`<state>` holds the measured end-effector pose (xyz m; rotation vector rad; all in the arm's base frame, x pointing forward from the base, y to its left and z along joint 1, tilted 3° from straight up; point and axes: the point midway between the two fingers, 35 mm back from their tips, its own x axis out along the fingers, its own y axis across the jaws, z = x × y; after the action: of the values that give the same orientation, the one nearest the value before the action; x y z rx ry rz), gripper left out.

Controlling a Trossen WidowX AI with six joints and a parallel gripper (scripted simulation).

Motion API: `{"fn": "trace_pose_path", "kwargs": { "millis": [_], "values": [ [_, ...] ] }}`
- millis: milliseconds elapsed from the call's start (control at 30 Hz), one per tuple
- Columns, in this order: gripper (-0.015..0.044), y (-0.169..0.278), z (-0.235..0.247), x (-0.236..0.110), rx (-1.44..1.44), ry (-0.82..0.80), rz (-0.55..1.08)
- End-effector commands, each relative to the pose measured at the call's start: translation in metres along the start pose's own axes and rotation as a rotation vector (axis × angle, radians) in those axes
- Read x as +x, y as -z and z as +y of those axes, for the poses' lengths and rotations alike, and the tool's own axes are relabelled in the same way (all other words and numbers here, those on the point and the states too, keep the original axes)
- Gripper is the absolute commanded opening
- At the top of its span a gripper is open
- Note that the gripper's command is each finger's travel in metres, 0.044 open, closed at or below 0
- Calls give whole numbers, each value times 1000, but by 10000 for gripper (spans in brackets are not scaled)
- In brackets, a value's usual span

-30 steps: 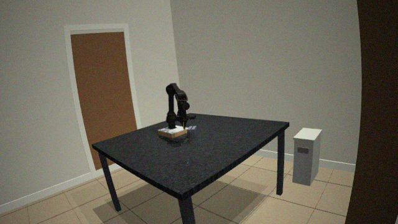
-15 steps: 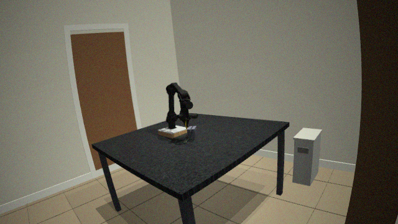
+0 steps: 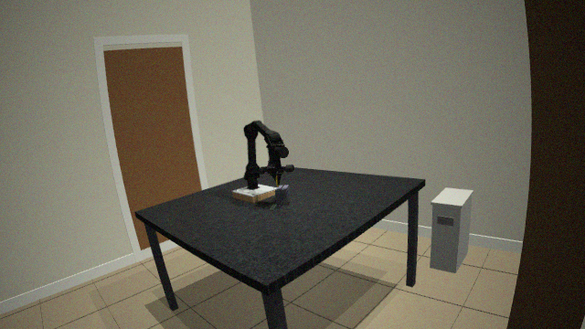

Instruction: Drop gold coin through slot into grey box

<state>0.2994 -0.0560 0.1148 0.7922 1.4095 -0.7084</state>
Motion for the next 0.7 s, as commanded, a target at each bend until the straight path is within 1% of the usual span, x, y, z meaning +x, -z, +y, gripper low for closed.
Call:
{"fn": "trace_pose_path", "kwargs": {
  "millis": [0,667],
  "values": [
    [0,12,1,0,1,-3,1],
    [0,61,4,2,-4,-2,5]
  ]
}}
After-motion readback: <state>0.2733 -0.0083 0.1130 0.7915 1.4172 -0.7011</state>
